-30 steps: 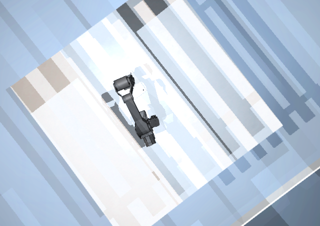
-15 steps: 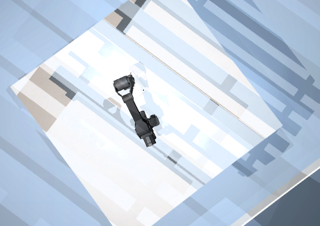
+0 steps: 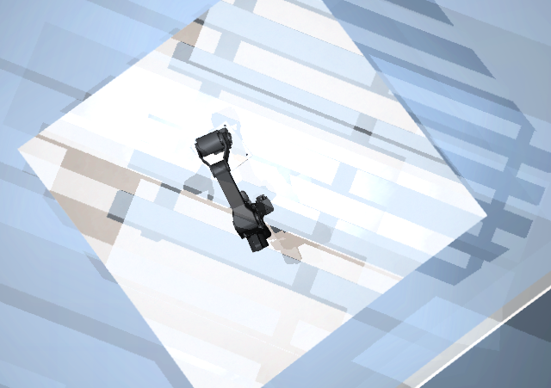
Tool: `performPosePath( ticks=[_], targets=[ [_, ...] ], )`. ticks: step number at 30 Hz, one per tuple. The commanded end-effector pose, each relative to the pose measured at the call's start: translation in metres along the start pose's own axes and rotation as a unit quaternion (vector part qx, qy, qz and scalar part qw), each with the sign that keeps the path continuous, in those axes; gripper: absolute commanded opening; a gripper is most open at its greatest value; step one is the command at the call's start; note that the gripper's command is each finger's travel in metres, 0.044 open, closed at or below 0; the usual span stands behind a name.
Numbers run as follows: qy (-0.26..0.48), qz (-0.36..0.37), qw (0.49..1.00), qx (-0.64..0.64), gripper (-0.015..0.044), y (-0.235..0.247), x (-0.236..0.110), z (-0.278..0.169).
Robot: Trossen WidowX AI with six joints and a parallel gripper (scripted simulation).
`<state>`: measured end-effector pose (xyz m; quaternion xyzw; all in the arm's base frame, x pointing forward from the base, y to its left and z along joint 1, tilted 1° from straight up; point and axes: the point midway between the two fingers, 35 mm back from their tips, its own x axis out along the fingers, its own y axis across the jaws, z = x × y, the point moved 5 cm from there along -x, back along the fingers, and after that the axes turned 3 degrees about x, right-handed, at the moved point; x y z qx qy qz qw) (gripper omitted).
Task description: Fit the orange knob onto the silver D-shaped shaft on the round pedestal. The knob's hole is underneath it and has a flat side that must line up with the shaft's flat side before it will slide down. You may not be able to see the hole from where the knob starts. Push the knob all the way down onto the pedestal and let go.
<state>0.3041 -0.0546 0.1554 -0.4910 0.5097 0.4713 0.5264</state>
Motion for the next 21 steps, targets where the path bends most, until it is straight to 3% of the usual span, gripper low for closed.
performPosePath(
  ticks=[1,15,21],
  targets=[
    [-0.001,-0.002,1.000,-0.003,0.0000,-0.0004,0.0002,0.0002],
    [-0.001,-0.002,1.000,-0.007,0.0000,0.0005,-0.0044,0.0004],
    [0.000,-0.002,0.995,-0.102,0.0000,-0.0006,-0.0042,0.0002]
  ],
)
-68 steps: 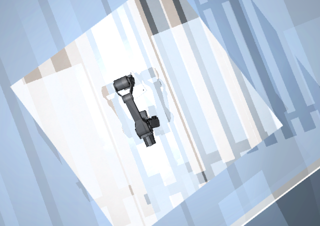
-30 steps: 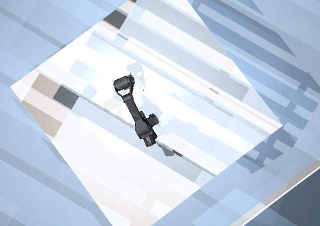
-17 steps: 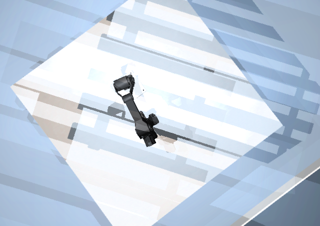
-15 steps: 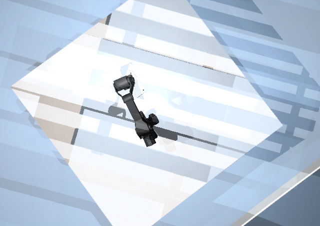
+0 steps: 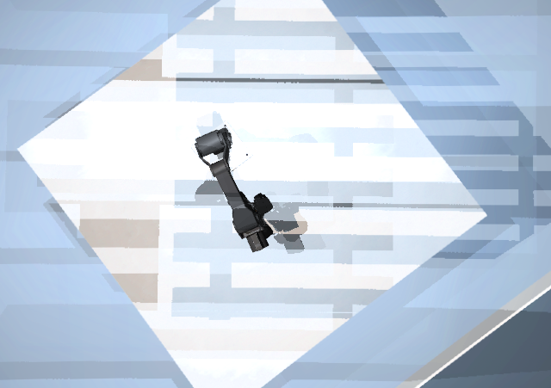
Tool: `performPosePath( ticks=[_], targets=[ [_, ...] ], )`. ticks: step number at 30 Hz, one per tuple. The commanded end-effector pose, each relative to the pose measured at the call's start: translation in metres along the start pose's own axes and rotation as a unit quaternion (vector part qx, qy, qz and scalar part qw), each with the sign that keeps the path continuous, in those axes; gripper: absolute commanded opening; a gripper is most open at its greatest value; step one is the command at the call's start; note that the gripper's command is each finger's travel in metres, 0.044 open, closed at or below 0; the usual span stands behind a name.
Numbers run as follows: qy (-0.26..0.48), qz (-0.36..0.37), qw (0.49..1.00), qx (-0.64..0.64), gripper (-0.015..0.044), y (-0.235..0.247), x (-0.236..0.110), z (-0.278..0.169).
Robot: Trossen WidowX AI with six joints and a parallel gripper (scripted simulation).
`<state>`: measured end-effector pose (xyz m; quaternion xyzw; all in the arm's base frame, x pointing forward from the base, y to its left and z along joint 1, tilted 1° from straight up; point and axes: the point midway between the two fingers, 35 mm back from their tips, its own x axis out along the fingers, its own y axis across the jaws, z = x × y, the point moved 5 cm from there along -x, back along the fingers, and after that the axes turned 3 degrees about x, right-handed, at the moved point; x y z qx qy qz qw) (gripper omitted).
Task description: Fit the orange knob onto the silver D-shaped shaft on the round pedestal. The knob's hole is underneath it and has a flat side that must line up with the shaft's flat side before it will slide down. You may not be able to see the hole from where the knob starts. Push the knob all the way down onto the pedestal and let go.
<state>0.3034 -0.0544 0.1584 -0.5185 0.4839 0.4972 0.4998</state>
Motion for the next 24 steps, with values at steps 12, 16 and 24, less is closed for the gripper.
performPosePath(
  ticks=[12,16,24],
  targets=[
    [-0.001,-0.001,0.999,-0.055,0.0000,-0.0010,0.0034,-0.0001],
    [-0.001,-0.001,0.999,-0.055,0.0000,-0.0012,0.0031,-0.0001],
    [-0.001,-0.001,0.999,-0.055,0.0000,-0.0012,0.0025,-0.0001]
  ],
)
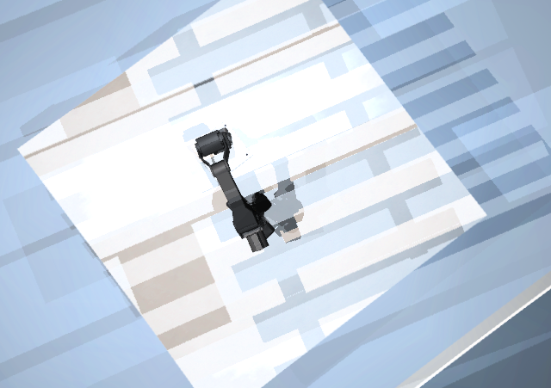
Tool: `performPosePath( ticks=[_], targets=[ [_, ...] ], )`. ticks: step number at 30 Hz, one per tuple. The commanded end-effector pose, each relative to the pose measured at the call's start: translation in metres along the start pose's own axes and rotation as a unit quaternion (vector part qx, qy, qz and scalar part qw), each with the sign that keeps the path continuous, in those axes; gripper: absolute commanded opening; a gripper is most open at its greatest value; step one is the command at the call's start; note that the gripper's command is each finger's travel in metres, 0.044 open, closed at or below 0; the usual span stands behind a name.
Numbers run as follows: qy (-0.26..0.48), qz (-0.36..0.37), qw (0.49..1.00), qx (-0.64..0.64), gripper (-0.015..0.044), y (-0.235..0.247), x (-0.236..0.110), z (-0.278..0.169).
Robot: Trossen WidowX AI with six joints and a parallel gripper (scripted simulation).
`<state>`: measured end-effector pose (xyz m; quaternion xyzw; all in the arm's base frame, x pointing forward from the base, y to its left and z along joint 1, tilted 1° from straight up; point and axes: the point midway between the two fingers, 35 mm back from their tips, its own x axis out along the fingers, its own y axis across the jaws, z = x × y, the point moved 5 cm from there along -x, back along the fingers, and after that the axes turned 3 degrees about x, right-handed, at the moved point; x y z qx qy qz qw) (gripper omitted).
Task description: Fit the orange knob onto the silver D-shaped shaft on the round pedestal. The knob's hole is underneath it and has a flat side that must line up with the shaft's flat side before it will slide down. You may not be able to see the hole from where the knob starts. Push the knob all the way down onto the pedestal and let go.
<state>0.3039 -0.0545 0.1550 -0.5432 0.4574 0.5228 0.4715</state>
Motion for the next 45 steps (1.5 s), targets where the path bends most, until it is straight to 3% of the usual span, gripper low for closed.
performPosePath(
  ticks=[1,13,40,45],
  targets=[
    [0.000,-0.003,1.000,-0.002,0.0000,-0.0009,-0.0019,-0.0001],
    [0.000,-0.002,0.995,-0.103,0.0000,-0.0006,-0.0044,0.0000],
    [0.000,-0.002,0.994,-0.106,0.0000,-0.0002,-0.0048,0.0000],
    [0.000,-0.002,0.986,-0.168,0.0000,-0.0005,-0.0050,0.0000]
  ],
)
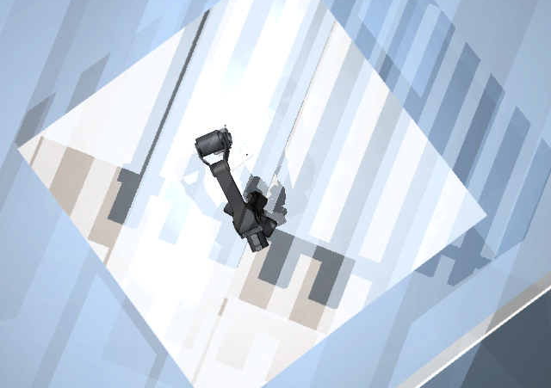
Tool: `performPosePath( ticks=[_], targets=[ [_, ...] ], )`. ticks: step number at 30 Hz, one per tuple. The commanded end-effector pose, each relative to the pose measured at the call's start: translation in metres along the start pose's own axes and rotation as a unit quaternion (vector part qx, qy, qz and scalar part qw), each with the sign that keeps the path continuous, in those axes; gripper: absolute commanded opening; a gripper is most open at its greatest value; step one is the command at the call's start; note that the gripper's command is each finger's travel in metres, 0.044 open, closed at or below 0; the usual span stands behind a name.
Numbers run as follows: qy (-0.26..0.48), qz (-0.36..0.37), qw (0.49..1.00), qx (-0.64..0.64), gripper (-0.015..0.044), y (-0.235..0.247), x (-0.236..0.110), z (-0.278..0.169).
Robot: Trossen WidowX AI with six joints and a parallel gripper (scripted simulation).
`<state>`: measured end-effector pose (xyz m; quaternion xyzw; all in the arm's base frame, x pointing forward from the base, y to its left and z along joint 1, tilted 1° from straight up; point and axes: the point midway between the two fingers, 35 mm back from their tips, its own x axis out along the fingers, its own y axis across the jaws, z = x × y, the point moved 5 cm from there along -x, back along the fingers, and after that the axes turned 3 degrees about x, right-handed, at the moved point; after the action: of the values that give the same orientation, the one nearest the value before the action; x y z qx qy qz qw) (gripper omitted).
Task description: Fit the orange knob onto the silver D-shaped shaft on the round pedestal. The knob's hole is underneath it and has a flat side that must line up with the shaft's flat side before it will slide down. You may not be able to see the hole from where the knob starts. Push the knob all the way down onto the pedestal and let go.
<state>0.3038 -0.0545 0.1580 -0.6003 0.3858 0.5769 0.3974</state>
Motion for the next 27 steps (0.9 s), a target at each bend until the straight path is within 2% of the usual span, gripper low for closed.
performPosePath(
  ticks=[1,27],
  targets=[
    [0.000,-0.002,0.998,-0.061,0.0000,-0.0007,-0.0019,-0.0002],
    [0.000,-0.002,0.997,-0.082,0.0000,-0.0008,0.0011,-0.0003]
  ],
)
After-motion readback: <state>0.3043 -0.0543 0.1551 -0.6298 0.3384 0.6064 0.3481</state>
